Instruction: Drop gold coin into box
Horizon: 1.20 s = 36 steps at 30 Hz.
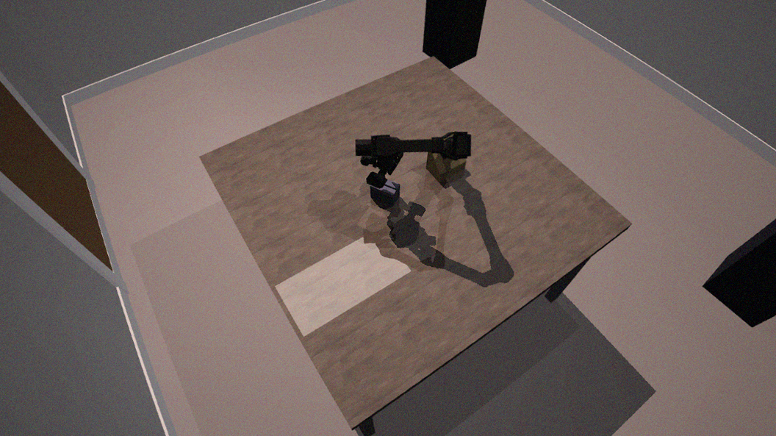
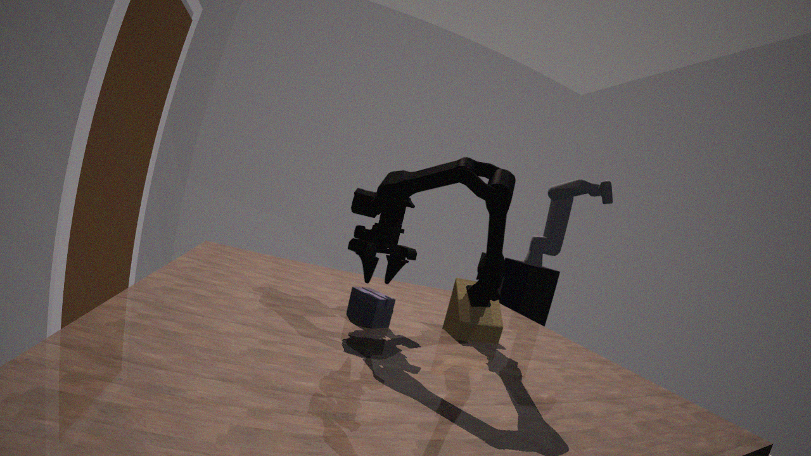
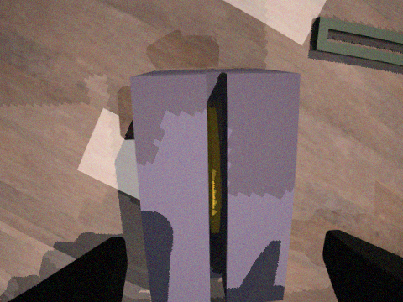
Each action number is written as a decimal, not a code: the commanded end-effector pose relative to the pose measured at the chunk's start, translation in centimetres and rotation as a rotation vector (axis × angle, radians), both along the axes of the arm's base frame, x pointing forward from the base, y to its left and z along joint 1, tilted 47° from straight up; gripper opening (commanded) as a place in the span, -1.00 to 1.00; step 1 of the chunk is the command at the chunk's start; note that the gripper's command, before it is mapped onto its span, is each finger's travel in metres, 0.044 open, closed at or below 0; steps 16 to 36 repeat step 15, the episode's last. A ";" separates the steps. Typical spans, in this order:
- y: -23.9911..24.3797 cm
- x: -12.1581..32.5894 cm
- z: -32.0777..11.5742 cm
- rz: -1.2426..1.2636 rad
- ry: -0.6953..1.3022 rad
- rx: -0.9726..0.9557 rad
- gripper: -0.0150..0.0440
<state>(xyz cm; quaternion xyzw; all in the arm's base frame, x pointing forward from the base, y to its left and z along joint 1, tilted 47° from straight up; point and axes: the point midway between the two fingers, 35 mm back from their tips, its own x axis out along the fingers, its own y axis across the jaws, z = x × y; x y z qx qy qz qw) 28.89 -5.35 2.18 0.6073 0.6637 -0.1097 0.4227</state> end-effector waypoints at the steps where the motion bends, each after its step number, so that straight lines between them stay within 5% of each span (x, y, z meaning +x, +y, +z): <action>1: -1.0 -0.1 0.9 0.005 -0.003 -0.005 0.94; 36: -3.2 -0.7 3.4 0.002 0.000 0.003 1.00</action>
